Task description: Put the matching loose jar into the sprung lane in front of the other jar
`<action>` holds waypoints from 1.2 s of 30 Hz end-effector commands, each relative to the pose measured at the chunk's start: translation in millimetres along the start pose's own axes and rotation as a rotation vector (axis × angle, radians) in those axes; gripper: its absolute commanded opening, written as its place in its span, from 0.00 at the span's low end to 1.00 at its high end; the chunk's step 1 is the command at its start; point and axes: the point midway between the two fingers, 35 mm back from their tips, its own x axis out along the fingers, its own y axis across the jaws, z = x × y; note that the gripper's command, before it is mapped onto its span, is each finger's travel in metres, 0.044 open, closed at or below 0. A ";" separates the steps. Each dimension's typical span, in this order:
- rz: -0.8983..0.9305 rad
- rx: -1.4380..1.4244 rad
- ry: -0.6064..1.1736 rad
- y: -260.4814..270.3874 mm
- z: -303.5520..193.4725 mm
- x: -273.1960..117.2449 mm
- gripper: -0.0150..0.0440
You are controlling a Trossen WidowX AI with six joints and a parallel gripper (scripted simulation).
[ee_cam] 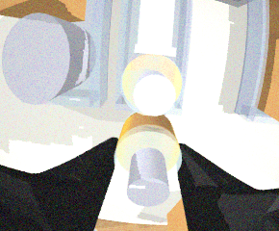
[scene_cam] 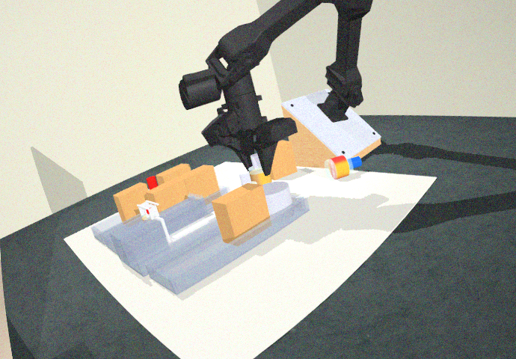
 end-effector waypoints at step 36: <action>-0.002 -0.011 -0.017 1.3 21.7 -2.7 0.25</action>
